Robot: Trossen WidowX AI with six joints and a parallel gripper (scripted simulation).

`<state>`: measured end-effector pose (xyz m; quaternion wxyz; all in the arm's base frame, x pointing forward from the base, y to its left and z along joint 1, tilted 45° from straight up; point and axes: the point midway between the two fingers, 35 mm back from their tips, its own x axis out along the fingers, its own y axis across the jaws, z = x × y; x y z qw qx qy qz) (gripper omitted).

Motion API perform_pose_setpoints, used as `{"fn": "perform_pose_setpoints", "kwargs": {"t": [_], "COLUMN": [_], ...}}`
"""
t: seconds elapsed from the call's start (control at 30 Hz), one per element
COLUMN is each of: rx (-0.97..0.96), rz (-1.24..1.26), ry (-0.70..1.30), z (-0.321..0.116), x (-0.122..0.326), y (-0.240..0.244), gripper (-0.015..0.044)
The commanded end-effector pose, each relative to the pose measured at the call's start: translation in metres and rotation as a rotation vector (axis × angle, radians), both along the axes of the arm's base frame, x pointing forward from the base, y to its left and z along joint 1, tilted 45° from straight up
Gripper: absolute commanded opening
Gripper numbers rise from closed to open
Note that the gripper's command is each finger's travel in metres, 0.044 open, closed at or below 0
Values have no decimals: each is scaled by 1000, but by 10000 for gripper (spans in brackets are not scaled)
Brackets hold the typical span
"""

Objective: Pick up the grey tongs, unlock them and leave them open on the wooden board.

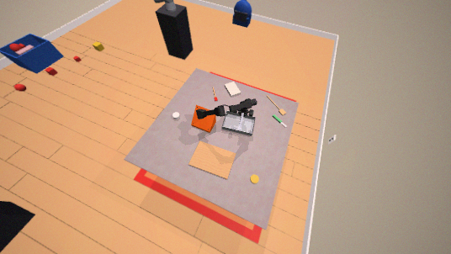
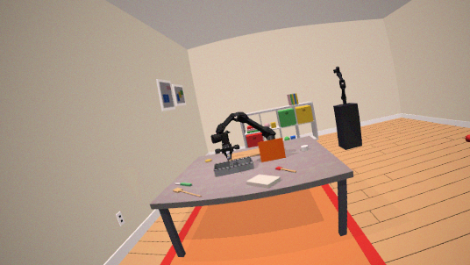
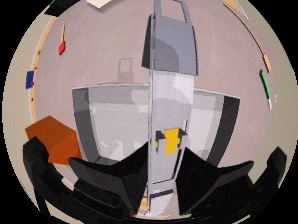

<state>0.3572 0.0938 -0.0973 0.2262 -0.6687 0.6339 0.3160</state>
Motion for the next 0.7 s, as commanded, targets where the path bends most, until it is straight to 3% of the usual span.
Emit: {"fn": "perform_pose_setpoints", "kwargs": {"t": [0.0, 0.67], "rx": [4, 16], "rz": [-7, -335], "ry": [-3, -328], "z": [0, 110], "x": [1, 36], "y": [1, -81], "gripper": [-150, -150]}}
